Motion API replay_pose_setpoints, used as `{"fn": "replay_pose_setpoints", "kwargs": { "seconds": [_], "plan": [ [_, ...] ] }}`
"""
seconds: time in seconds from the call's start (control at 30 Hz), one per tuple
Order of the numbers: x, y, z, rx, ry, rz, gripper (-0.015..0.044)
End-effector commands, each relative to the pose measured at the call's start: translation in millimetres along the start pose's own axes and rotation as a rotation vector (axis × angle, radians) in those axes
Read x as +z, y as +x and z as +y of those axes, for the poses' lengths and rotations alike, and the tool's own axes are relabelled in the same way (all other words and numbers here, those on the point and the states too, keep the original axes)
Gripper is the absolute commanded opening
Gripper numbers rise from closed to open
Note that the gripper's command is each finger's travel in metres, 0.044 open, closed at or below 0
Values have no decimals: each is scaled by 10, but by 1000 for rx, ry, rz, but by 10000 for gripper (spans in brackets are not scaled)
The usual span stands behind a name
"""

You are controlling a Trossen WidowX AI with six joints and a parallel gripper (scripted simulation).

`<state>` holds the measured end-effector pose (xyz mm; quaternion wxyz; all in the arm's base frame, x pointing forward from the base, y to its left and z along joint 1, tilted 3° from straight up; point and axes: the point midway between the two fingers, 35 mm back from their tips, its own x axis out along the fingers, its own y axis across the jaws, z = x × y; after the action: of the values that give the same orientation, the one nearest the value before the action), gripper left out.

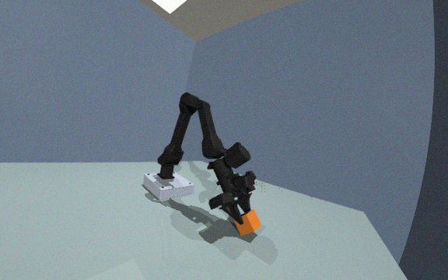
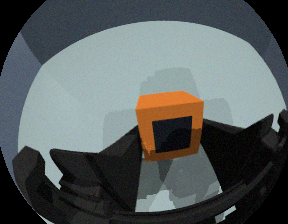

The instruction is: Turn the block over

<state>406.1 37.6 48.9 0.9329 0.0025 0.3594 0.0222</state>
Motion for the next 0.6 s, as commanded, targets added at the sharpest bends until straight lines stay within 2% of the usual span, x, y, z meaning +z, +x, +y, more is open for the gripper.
{"fn": "replay_pose_setpoints", "kwargs": {
  "seconds": [0.0,0.57],
  "plan": [
    [-50,35,-8,-5,1,-49,0],
    [-165,-54,-15,-6,5,-291,0]
  ]
}}
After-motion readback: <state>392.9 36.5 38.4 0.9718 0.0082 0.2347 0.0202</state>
